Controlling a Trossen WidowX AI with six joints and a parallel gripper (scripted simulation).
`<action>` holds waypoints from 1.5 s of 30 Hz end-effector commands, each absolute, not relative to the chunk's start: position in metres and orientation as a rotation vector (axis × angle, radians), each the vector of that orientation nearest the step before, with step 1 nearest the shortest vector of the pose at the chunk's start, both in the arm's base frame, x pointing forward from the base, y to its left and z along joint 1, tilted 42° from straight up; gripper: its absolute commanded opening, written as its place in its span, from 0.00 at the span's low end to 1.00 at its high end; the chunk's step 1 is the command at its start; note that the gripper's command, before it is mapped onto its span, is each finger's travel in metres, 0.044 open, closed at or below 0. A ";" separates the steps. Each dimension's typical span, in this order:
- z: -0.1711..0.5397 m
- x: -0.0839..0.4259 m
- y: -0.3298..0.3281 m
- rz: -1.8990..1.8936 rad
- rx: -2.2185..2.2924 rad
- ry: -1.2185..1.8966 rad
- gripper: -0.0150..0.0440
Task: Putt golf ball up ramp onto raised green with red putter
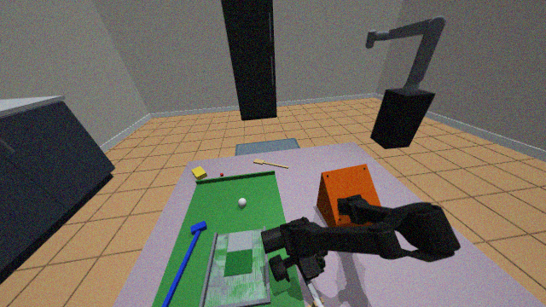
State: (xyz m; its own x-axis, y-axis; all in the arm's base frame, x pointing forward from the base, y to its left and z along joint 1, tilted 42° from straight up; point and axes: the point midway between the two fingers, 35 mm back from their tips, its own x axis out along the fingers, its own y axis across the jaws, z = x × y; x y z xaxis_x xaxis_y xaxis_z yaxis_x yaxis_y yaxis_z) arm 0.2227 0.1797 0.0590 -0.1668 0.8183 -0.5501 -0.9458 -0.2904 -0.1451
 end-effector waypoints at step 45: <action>0.112 0.233 0.128 1.762 -0.646 0.287 0.25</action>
State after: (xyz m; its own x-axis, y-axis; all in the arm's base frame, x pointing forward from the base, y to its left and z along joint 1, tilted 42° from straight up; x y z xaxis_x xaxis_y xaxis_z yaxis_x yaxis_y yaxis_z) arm 0.2306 0.1388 0.0968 -0.1755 0.8084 -0.5619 -0.9484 -0.2919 -0.1236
